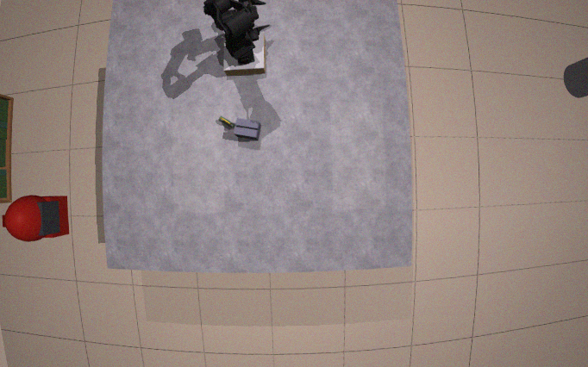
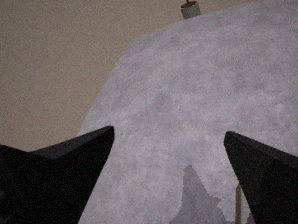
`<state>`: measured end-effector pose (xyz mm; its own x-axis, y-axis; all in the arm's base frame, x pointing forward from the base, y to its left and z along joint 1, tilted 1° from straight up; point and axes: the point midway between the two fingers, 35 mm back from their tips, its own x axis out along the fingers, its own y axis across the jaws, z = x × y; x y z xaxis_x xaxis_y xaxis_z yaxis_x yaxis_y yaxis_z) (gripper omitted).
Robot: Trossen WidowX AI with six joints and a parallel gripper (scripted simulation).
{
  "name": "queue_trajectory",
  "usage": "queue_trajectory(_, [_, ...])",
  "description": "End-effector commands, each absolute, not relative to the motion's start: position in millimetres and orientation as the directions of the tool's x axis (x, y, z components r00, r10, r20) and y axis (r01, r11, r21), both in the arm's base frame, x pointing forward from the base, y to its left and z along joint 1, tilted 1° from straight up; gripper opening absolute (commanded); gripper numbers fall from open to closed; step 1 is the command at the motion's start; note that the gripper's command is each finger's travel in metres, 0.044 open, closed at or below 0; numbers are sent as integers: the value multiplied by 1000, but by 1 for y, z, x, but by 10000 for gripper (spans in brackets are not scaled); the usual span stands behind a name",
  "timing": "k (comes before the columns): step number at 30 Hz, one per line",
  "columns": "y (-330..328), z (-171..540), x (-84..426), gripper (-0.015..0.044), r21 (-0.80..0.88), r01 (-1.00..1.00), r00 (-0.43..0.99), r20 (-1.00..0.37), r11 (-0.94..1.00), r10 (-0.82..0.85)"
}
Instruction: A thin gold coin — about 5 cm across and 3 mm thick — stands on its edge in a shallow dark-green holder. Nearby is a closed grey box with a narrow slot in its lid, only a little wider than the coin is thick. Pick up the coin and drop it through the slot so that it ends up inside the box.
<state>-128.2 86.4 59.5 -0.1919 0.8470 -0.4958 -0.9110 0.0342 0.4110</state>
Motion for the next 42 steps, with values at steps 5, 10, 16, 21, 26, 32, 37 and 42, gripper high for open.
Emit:
queue_trajectory(5, [63,59,-148,269,348,-935,-266,-551,-73,791])
queue_trajectory(10, [28,59,-162,161,170,-930,-360,-609,-327,707])
queue_trajectory(16, [-47,59,-167,161,-143,-604,-486,-714,-784,504])
queue_trajectory(21, [-107,60,-147,161,-340,-82,-524,-784,-937,331])
queue_trajectory(26, [-160,61,-106,161,-431,478,-506,-848,-766,161])
queue_trajectory(32, [-196,63,-42,161,-416,855,-433,-901,-309,17])
queue_trajectory(37, [-206,66,1,161,-373,927,-371,-928,44,-44])
queue_trajectory(42, [-211,71,49,161,-298,835,-290,-953,463,-90])
